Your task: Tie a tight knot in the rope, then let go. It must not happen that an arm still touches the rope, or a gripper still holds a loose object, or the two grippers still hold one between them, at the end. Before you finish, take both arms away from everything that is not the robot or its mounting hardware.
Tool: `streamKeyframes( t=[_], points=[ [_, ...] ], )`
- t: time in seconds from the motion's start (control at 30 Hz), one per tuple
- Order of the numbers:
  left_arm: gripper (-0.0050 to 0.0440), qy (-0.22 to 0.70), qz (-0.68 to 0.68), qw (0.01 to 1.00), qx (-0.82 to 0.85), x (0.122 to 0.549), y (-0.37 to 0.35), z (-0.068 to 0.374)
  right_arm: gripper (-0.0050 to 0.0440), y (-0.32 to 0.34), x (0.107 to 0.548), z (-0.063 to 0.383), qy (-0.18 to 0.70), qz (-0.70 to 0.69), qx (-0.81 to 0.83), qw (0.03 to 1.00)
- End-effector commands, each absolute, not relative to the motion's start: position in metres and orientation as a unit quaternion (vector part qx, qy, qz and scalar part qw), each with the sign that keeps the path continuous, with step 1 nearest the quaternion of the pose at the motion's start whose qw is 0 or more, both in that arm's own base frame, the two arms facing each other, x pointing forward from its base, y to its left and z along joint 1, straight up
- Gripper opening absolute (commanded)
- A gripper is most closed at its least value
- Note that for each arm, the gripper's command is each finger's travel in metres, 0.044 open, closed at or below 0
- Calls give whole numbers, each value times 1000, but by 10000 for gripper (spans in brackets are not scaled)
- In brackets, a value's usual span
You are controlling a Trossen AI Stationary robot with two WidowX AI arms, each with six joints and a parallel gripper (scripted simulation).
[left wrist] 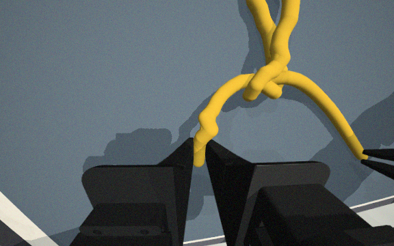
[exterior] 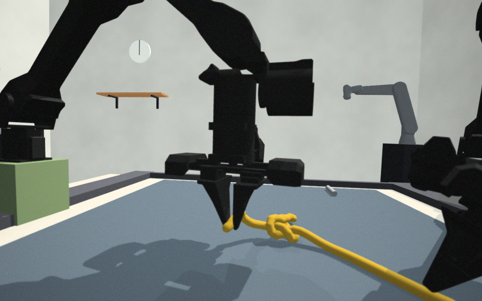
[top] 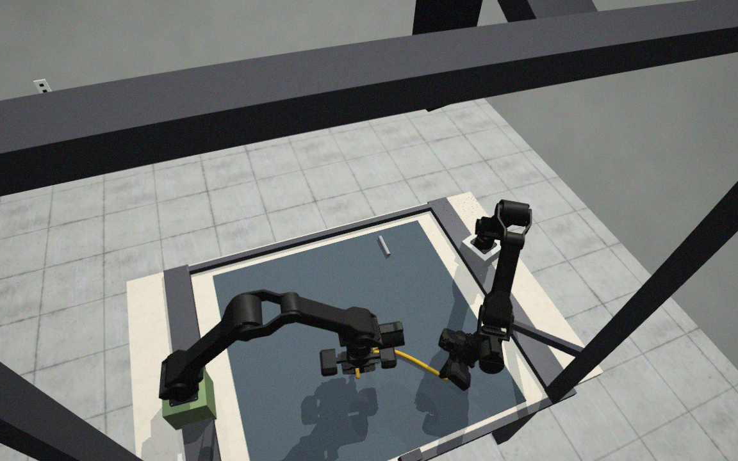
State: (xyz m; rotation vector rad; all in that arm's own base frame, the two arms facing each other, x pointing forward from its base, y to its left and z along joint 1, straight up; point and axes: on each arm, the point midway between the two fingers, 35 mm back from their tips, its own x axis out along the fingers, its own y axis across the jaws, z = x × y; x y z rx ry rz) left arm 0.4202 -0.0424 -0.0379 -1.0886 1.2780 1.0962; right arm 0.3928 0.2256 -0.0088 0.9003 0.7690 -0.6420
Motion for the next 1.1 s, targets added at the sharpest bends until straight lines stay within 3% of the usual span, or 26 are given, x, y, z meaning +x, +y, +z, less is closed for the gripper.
streamKeyframes(
  t=[0.0, 1.07],
  points=[
    [30, 531, 453, 543, -467, 424, -44, -27, 45, 226, 392, -11, 361, -298, 418, 779],
    [30, 532, 453, 542, -467, 363, -82, -17, 45, 226, 392, -11, 361, -298, 418, 779]
  ],
)
